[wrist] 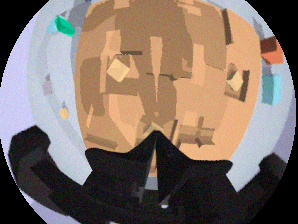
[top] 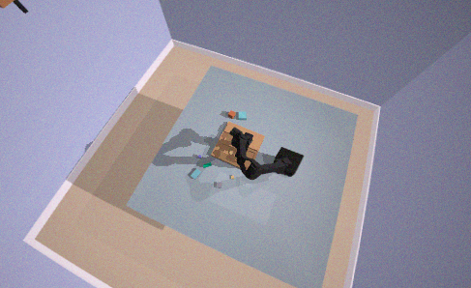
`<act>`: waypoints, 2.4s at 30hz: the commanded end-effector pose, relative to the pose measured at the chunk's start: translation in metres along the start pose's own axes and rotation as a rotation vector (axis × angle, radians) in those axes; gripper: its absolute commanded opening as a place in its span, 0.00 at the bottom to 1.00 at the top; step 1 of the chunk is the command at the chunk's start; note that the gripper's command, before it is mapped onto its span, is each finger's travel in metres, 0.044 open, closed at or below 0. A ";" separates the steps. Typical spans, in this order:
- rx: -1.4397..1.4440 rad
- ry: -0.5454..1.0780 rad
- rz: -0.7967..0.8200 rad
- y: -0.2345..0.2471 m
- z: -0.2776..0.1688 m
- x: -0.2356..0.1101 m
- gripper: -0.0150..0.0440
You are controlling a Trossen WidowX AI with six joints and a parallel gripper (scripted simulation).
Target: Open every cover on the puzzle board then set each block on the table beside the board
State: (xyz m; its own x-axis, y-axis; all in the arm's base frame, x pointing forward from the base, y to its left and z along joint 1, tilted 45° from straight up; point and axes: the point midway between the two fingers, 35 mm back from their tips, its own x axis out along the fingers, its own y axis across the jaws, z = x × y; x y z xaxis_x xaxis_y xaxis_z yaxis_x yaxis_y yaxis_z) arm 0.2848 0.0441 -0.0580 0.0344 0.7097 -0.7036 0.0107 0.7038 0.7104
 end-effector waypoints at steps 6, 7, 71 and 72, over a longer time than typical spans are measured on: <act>0.456 0.005 -0.004 -0.001 0.001 0.002 0.25; 0.427 0.005 -0.003 -0.001 0.001 0.002 0.25; -1.144 0.008 -0.002 0.004 0.000 -0.054 0.50; -1.137 0.008 -0.002 0.004 0.001 -0.052 0.50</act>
State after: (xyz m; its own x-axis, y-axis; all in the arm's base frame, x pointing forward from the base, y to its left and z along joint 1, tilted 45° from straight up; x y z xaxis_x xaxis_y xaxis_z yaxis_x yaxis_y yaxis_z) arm 0.2850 0.0059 -0.0148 0.0335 0.7048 -0.7086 -0.9077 0.3181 0.2735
